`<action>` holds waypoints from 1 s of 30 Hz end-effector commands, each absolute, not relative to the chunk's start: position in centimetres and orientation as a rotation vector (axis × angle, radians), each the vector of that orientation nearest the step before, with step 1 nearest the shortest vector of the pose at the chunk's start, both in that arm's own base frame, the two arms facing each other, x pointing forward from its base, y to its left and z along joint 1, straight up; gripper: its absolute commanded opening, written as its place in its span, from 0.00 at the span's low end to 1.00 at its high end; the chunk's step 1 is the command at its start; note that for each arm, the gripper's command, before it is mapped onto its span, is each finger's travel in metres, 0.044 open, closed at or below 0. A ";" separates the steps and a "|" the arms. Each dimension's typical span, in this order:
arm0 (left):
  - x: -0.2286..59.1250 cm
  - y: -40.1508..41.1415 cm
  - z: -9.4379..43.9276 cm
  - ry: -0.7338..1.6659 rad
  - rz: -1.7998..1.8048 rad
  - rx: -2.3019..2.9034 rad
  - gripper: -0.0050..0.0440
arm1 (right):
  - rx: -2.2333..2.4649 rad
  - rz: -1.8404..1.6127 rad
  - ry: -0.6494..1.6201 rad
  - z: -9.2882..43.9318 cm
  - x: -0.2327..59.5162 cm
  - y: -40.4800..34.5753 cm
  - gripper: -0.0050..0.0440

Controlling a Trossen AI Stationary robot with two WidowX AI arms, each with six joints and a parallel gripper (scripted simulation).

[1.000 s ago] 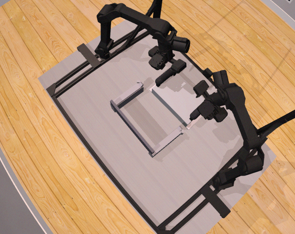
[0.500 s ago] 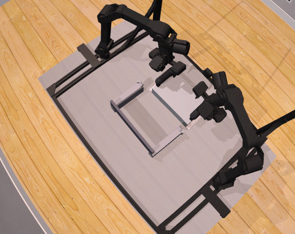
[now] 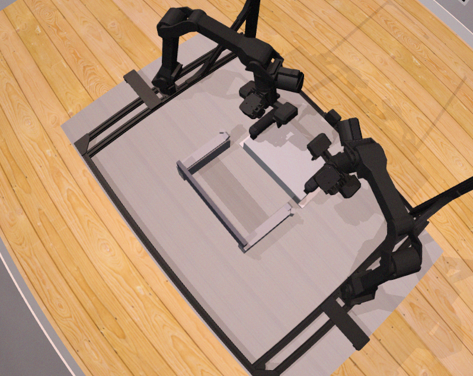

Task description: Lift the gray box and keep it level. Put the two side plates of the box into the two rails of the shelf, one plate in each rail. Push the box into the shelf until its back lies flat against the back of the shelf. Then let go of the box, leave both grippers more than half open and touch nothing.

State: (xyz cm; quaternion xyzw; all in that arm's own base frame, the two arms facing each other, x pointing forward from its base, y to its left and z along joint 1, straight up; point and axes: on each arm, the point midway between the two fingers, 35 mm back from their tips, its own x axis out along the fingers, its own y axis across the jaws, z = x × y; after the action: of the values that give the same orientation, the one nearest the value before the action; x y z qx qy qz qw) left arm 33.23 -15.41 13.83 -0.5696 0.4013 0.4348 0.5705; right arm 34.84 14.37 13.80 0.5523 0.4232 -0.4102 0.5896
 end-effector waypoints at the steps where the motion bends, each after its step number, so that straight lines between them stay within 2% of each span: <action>1: 33.2 -15.3 12.7 0.940 1.030 -1.332 0.88 | 1.283 -0.967 0.987 12.7 34.8 14.3 0.88; 30: 33.1 -15.2 8.6 0.941 1.030 -1.332 0.88 | 1.283 -0.967 0.987 8.6 34.6 14.2 0.88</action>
State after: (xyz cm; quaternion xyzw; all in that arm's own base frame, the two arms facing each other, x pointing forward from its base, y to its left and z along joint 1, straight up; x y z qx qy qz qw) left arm 33.21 -15.42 9.48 -0.5692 0.4012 0.4352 0.5706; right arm 34.81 14.32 9.49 0.5521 0.4232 -0.4108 0.5893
